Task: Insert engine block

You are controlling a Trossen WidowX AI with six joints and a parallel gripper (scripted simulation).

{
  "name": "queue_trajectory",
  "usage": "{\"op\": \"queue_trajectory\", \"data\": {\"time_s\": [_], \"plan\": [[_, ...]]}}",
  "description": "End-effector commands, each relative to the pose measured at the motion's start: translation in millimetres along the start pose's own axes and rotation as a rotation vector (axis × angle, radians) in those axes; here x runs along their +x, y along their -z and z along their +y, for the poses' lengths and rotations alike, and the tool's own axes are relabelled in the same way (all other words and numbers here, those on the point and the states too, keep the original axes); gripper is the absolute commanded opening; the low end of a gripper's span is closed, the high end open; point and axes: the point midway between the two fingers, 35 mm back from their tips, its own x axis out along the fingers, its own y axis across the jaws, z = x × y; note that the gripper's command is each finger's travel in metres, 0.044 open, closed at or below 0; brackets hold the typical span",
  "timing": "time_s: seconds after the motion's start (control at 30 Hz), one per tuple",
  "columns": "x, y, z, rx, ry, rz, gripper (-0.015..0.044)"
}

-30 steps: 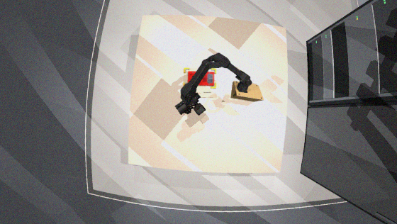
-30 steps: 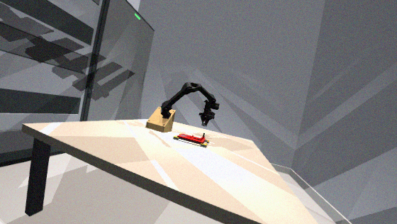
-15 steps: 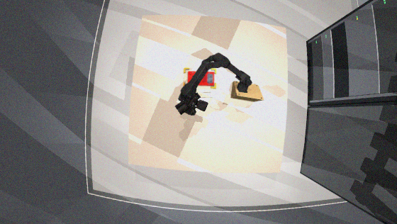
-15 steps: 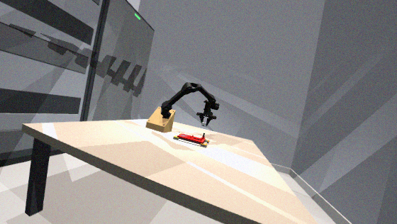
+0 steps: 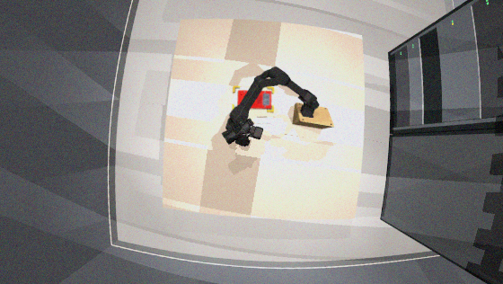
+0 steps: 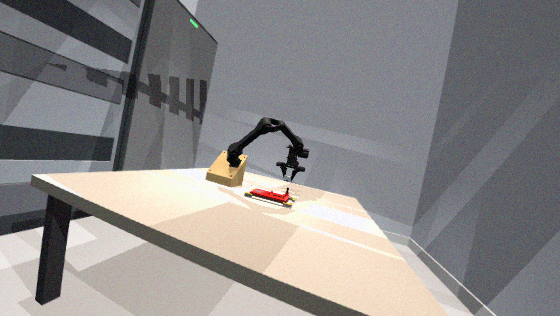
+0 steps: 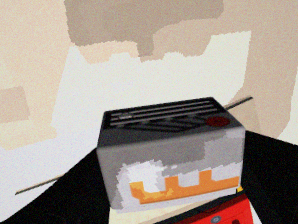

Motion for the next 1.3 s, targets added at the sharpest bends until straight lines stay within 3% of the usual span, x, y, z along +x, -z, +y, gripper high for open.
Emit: {"op": "queue_trajectory", "data": {"time_s": [0.0,1.27], "plan": [[9,1,2,-0.01,-0.001,0.008,0.0],[68,2,2,-0.01,-0.001,0.011,0.0]]}}
